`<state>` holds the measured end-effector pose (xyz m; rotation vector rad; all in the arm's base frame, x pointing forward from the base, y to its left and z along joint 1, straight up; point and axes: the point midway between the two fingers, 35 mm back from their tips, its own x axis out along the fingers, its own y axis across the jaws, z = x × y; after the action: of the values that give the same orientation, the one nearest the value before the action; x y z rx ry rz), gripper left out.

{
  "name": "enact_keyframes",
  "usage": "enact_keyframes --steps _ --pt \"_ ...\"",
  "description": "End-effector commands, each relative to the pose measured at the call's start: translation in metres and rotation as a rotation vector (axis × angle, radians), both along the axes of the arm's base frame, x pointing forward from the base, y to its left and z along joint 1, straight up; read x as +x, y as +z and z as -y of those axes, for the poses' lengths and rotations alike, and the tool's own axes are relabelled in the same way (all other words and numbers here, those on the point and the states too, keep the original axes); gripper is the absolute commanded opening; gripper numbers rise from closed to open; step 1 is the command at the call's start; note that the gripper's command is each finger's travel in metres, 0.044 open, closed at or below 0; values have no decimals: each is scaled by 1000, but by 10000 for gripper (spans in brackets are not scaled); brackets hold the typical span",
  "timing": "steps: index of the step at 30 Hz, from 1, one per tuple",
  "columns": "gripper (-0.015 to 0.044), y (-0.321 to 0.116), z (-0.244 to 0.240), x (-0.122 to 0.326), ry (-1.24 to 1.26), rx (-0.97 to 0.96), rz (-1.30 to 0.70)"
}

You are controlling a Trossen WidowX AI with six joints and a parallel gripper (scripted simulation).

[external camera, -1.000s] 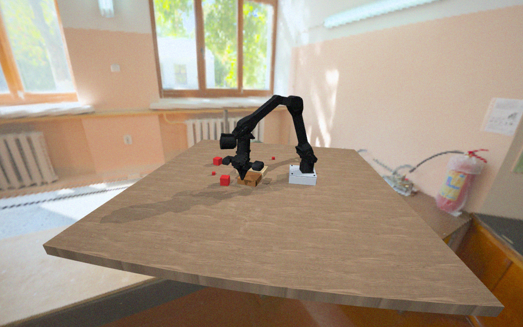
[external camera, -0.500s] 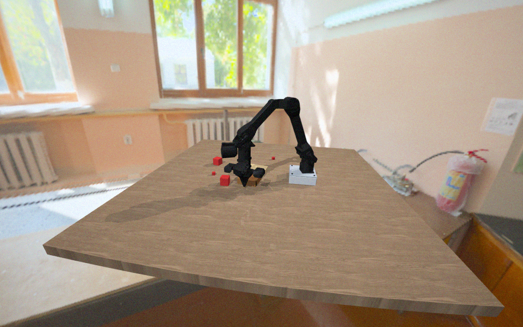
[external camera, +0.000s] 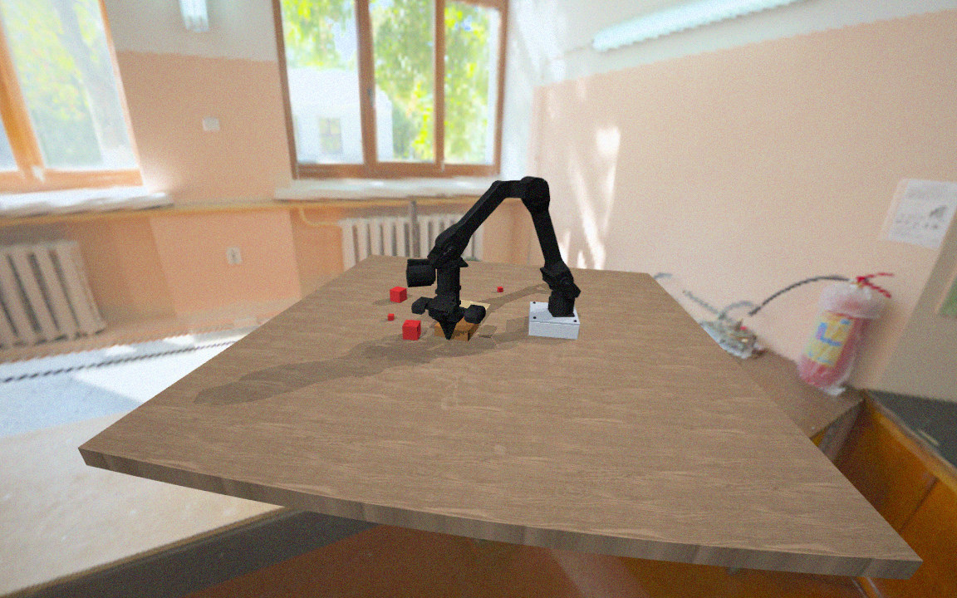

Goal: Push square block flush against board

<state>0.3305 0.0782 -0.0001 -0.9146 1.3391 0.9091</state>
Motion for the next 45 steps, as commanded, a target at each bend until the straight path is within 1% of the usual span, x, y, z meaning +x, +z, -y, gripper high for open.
enact_keyframes --steps 1,22,45 --pt "0 0 5 -1 2 -4 1" --pt "0 0 20 -6 2 -5 1" --pt "0 1 -12 8 2 -3 2"
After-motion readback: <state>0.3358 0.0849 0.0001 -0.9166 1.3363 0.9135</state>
